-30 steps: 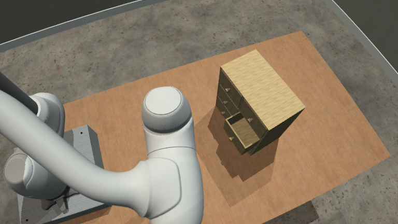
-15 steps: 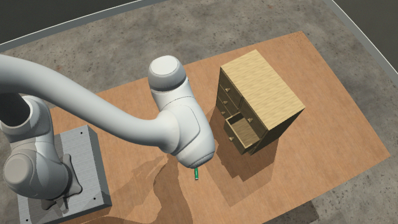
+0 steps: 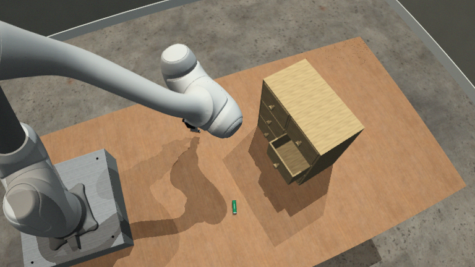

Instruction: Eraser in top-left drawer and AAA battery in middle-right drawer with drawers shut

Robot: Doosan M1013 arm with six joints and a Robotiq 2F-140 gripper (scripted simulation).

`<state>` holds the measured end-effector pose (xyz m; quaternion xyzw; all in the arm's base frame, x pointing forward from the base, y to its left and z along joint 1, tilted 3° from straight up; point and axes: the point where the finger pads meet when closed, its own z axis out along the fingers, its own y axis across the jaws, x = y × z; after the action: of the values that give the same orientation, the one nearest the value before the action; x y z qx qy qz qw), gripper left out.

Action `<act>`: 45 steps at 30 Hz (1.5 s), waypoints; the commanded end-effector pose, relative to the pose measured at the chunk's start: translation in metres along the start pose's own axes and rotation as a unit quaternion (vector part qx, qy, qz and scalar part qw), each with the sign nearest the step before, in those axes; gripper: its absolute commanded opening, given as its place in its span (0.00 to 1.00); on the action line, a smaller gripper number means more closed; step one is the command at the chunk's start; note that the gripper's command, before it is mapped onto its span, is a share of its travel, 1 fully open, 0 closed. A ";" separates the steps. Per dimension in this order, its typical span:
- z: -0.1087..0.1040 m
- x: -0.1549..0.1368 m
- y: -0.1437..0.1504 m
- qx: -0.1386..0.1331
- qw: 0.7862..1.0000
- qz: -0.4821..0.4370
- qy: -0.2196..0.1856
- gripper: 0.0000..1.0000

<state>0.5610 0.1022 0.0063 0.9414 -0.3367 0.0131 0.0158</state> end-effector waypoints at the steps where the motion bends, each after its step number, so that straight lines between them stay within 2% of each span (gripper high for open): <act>1: 0.011 -0.013 -0.015 -0.005 1.000 0.021 0.007 0.20; 4: 0.014 -0.017 -0.018 -0.005 1.000 0.027 0.007 0.20; 5: 0.014 -0.017 -0.018 -0.005 1.000 0.027 0.007 0.15; 34: 0.018 -0.017 -0.018 -0.005 1.000 0.027 0.007 0.15; 45: 0.043 -0.016 -0.018 -0.005 1.000 0.027 0.007 0.15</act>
<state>0.5602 0.1249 -0.0332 0.9319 -0.3616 0.0181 0.0229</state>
